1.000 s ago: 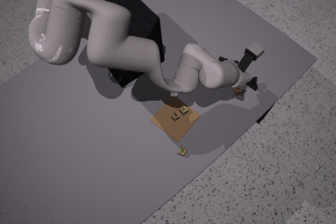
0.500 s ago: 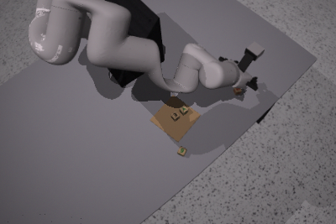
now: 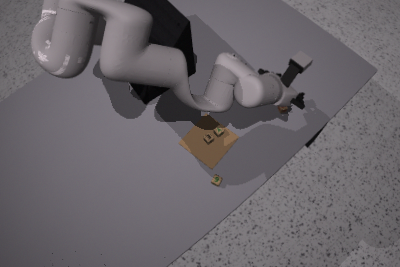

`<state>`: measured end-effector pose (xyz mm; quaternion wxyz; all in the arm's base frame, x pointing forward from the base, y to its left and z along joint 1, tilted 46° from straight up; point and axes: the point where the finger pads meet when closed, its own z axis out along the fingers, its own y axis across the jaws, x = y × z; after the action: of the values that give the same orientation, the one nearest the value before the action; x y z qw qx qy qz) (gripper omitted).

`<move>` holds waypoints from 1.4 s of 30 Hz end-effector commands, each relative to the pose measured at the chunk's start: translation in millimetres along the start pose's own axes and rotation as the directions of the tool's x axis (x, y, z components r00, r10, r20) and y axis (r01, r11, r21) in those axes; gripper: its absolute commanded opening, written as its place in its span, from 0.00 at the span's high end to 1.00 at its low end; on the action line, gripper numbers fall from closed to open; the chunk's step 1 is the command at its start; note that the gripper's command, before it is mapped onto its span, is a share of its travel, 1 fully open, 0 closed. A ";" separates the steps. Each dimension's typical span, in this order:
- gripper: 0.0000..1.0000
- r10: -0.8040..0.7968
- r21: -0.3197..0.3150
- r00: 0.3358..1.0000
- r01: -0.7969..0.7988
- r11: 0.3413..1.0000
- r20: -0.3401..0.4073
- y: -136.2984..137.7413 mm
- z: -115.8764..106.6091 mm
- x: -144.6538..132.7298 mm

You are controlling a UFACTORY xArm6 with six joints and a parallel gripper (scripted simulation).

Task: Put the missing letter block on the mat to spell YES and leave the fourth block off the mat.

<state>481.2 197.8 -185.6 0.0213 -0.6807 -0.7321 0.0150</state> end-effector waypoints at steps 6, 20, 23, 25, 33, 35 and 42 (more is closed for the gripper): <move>0.00 0.000 -0.008 1.000 0.000 1.000 -0.003 -13.6 -77.4 -60.7; 0.00 0.000 -0.008 1.000 0.000 1.000 -0.002 -76.6 -157.6 -140.6; 0.00 0.000 -0.008 1.000 0.000 1.000 -0.002 -76.9 -157.9 -141.0; 0.00 0.000 -0.008 1.000 0.000 1.000 -0.002 -76.9 -157.9 -141.0; 0.00 0.000 -0.008 1.000 0.000 1.000 -0.002 -76.9 -157.9 -141.0; 0.00 0.000 -0.008 1.000 0.000 1.000 -0.002 -76.9 -157.9 -141.0; 0.00 0.000 -0.008 1.000 0.000 1.000 -0.002 -76.9 -157.9 -141.0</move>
<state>421.8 49.7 -26.5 0.0205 -0.6814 -0.7315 0.0126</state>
